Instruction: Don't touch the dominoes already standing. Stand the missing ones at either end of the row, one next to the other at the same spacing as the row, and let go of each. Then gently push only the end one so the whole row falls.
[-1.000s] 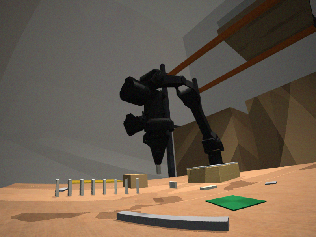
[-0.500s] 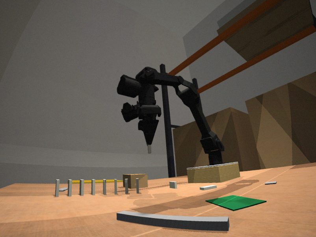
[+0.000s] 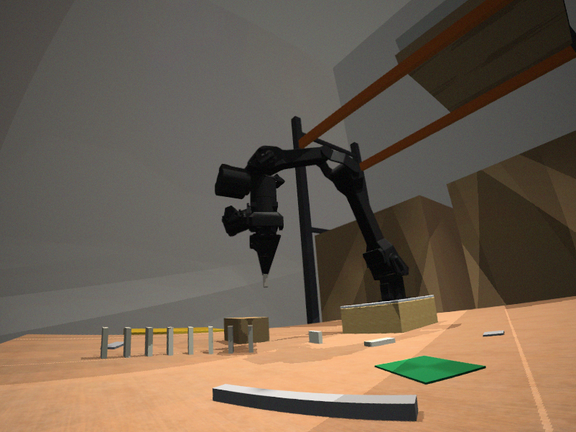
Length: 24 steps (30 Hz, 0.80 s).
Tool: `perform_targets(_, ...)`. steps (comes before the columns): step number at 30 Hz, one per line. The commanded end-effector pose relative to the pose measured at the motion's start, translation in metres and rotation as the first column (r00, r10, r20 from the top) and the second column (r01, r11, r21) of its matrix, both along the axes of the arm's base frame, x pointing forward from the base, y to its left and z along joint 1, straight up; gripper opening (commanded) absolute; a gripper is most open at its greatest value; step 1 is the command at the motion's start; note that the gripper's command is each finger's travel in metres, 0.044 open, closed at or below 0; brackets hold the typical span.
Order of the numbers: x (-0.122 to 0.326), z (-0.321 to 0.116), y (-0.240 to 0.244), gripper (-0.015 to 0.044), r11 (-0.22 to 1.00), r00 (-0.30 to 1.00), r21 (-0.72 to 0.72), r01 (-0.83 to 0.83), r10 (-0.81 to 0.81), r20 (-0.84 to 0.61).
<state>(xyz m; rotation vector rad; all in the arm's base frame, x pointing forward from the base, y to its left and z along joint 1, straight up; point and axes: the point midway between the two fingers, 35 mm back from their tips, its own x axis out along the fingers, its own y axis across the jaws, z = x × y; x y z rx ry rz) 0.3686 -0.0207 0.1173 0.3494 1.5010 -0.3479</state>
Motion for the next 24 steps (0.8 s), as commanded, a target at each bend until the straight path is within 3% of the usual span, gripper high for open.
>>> perform_targets(1,0.002,-0.024,-0.001,0.0107,1.000,1.000,0.003,-0.005,0.005,-0.008)
perform_targets(17,0.000,-0.114,-0.001,0.0107,1.000,1.000,0.003,-0.005,0.005,-0.009)
perform_targets(24,-0.001,-0.118,-0.001,0.0107,1.000,1.000,0.003,-0.005,0.005,-0.009)
